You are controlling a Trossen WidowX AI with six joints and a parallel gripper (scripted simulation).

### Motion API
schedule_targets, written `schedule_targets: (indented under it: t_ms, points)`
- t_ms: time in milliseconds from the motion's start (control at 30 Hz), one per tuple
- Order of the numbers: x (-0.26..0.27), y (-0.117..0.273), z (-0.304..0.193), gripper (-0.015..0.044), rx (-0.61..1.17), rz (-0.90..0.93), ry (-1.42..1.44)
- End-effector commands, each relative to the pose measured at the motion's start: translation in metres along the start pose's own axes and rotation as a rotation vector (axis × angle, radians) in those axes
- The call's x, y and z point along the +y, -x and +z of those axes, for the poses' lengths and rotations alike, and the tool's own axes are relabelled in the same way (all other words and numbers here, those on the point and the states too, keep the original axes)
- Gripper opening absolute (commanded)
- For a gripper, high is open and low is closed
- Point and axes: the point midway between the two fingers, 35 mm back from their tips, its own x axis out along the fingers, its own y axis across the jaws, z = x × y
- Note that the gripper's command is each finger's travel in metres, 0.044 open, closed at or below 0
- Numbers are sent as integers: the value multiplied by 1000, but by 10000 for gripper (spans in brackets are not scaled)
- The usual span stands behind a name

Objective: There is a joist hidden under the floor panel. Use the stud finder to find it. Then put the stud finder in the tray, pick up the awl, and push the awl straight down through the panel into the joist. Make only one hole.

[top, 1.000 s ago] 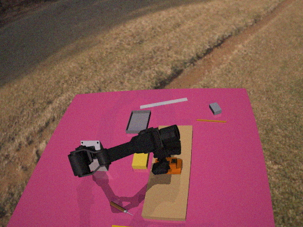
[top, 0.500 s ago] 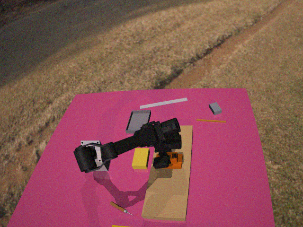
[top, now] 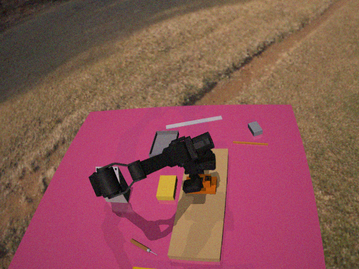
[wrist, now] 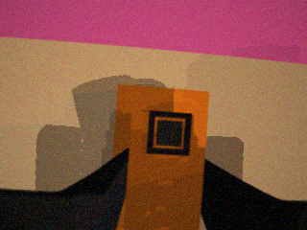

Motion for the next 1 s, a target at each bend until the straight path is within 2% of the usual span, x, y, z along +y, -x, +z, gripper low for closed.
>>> schedule_targets:
  t_ms: [0,967]
  points:
    - [11,0,-1,0,2,3,4]
    - [67,1,-1,0,2,6,2]
